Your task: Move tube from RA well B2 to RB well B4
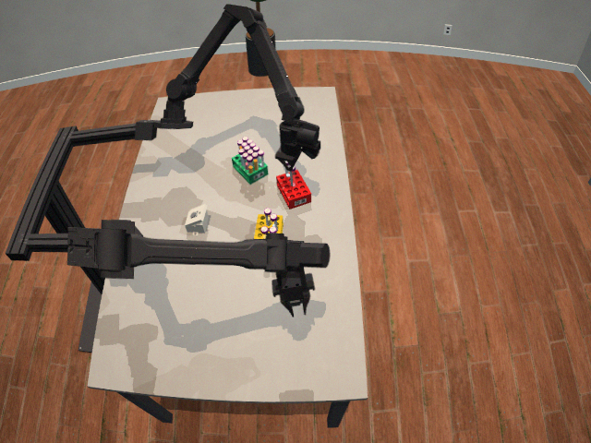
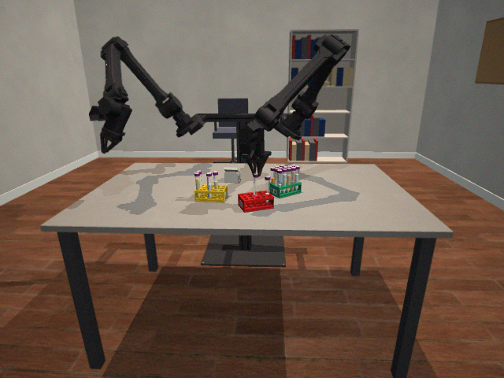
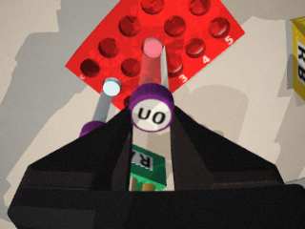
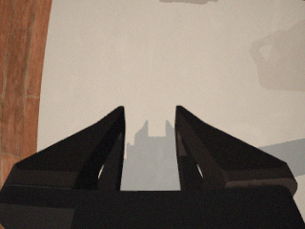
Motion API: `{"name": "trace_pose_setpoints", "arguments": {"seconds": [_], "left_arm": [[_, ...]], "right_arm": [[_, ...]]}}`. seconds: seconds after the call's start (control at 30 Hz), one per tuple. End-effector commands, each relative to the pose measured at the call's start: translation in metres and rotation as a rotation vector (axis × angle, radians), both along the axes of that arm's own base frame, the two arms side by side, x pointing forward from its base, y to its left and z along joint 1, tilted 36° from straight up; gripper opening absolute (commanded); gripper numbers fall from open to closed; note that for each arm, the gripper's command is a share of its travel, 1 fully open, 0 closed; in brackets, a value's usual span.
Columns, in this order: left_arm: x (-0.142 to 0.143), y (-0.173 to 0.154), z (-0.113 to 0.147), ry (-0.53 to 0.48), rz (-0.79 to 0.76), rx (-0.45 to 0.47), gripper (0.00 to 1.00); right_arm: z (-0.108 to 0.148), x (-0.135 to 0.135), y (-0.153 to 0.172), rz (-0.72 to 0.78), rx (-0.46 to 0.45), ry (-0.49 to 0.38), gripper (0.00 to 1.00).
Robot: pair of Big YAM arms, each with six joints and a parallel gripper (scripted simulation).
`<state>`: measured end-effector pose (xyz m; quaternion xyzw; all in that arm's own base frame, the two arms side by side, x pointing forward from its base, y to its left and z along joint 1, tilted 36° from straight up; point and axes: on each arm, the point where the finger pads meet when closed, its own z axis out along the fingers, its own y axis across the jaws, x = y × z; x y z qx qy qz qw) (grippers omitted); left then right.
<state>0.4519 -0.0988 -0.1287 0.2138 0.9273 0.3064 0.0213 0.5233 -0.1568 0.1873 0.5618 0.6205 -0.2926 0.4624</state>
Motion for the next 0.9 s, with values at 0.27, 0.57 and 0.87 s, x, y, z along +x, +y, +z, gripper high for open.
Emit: {"name": "trace_pose_setpoints", "arguments": {"seconds": [0.27,0.57,0.87], "left_arm": [[0.0138,0.0051,-0.0072,-0.008,0.008,-0.004,0.0],[0.014,0.0058,-0.008,-0.008,0.008,-0.004,0.0],[0.013,0.0086,-0.0114,-0.005,0.008,-0.002,0.0]], "right_arm": [[0.0118,0.0071,0.0018,0.003,-0.001,-0.029,0.3],[0.0118,0.0071,0.0018,0.003,-0.001,-0.029,0.3],[0.0118,0.0071,0.0018,0.003,-0.001,-0.029,0.3]]}}
